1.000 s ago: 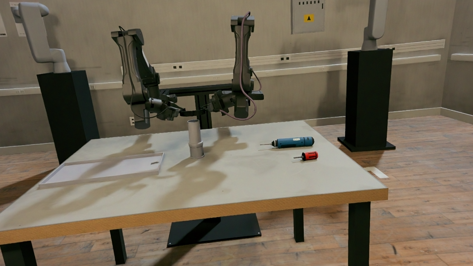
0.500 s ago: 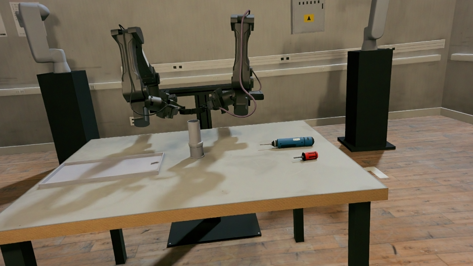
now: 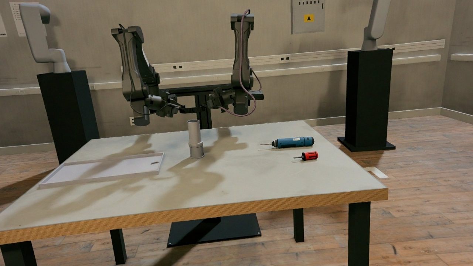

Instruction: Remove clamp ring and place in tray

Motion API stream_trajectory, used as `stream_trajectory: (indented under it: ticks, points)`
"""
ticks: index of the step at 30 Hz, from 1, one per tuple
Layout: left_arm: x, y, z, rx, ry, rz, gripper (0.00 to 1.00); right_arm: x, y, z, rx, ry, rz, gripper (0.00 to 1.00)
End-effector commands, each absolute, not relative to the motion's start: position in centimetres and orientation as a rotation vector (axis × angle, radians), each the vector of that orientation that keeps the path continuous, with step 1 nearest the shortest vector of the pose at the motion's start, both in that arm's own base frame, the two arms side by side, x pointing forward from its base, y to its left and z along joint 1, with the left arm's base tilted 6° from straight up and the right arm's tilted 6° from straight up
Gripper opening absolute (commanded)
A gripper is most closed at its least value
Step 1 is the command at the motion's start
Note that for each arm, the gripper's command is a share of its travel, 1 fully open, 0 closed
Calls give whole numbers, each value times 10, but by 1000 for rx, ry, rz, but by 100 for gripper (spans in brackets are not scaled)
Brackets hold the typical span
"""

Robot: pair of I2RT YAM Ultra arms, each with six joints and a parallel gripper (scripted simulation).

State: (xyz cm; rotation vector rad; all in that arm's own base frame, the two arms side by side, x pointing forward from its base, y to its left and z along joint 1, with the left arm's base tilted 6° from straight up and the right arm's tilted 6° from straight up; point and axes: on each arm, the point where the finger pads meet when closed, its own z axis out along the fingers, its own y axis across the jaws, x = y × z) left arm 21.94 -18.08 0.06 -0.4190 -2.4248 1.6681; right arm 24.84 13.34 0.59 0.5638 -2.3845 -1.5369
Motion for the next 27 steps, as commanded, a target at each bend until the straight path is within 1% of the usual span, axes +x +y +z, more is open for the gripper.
stream_trajectory:
  ticks: [1, 10, 18, 26, 27]
  points:
    - [220, -182, 5, -429, -2427, 1677, 6, 250, 136, 9, 572, -2387, -1546, 6]
    - [215, -180, 8, -411, -2416, 1682, 6, 247, 139, 12, 569, -2377, -1551, 6]
    - [225, -181, 4, -428, -2418, 1682, 6, 256, 138, 11, 605, -2397, -1543, 6]
    - [220, -182, 5, -434, -2421, 1677, 6, 250, 135, 9, 578, -2386, -1539, 6]
    - [220, -182, 5, -434, -2421, 1677, 10, 250, 135, 9, 578, -2386, -1539, 6]
